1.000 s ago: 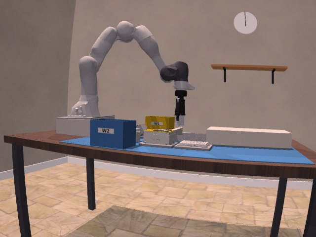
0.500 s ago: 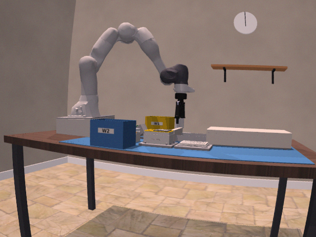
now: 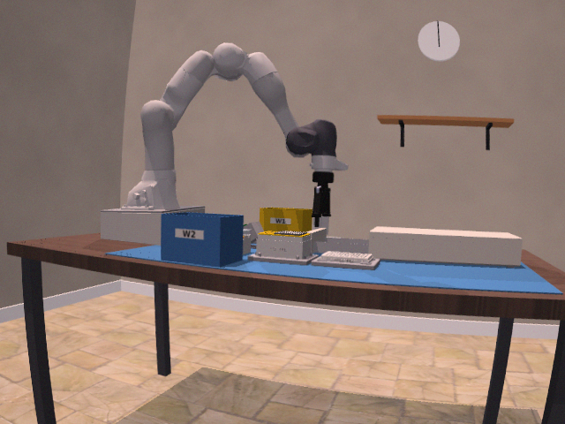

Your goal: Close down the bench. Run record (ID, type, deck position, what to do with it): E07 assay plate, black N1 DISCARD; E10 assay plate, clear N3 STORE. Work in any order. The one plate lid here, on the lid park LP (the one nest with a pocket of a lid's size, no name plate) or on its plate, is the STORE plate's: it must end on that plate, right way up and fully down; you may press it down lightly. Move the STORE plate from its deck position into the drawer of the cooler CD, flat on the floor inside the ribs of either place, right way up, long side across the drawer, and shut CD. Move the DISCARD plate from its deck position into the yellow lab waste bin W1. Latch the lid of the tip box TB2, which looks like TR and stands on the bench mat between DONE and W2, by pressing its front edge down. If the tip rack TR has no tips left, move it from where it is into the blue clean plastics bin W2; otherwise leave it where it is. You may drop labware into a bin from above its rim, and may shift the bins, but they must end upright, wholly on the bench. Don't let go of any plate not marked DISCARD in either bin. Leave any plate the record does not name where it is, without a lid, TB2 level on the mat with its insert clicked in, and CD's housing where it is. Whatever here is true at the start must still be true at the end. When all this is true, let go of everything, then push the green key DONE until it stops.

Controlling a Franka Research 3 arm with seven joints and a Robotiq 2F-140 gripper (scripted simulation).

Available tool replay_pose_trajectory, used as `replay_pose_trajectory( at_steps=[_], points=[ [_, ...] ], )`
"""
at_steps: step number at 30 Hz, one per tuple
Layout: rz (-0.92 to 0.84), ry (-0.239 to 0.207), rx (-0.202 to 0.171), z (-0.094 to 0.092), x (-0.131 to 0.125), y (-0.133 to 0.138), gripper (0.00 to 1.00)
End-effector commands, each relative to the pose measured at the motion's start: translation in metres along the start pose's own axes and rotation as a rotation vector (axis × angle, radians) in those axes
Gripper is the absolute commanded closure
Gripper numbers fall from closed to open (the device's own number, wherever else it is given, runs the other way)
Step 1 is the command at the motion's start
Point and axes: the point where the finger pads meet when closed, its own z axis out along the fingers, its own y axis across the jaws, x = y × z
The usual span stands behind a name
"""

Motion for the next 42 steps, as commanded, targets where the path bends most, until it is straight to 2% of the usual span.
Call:
replay_pose_trajectory(
  at_steps=[1, 16, 30, 42],
  points=[
    [-0.001, 0.008, 0.005, 0.001, 0.003, -0.001, 0.34],
    [-0.001, 0.008, 0.005, 0.002, 0.003, -0.001, 0.34],
    [-0.001, 0.008, 0.005, 0.02, 0.004, -0.001, 0.34],
    [-0.001, 0.008, 0.005, 0.02, 0.004, -0.001, 0.34]
  ],
)
